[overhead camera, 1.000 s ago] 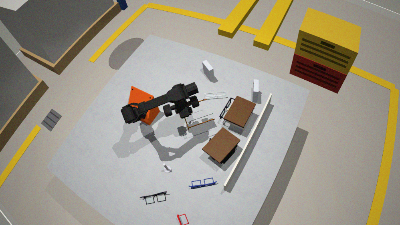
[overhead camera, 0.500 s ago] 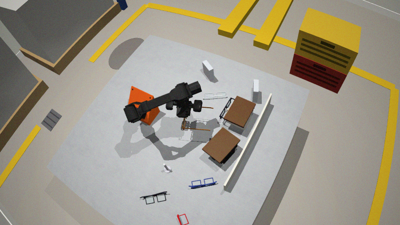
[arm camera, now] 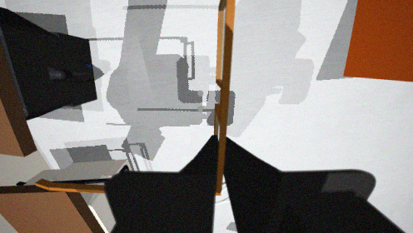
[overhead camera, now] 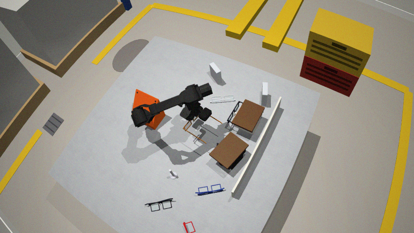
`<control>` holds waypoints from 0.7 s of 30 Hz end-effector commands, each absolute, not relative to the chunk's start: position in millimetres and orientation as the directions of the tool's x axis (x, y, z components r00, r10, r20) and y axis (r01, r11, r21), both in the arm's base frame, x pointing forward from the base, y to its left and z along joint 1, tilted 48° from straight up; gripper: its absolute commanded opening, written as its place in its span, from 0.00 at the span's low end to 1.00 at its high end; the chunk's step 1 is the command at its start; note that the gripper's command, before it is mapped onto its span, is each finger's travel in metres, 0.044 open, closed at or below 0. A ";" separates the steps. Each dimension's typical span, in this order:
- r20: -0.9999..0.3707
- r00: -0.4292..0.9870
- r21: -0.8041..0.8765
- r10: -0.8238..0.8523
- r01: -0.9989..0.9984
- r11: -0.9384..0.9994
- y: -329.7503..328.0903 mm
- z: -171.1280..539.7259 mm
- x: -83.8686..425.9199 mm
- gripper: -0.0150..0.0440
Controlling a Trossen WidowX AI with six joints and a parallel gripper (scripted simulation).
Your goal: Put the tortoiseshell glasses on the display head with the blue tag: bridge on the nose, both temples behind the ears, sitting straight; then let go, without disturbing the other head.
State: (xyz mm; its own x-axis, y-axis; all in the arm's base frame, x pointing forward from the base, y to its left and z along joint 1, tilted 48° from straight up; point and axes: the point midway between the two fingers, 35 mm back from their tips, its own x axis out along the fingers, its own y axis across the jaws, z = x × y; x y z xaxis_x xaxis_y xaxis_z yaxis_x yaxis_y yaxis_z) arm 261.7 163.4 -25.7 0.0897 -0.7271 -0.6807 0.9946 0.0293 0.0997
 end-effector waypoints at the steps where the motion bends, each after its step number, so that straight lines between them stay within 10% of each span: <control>1: -0.677 0.090 0.158 -0.730 0.987 -0.025 163.0 -28.6 263.5 0.25; 21: -0.675 0.090 0.169 -0.732 0.985 -0.034 151.8 -38.6 267.3 0.25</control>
State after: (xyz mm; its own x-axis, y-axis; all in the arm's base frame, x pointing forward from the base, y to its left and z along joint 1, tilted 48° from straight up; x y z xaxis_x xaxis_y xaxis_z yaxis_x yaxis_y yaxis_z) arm 268.0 155.5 -35.2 0.0913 -0.7265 -0.6811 0.9840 -0.0391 0.1736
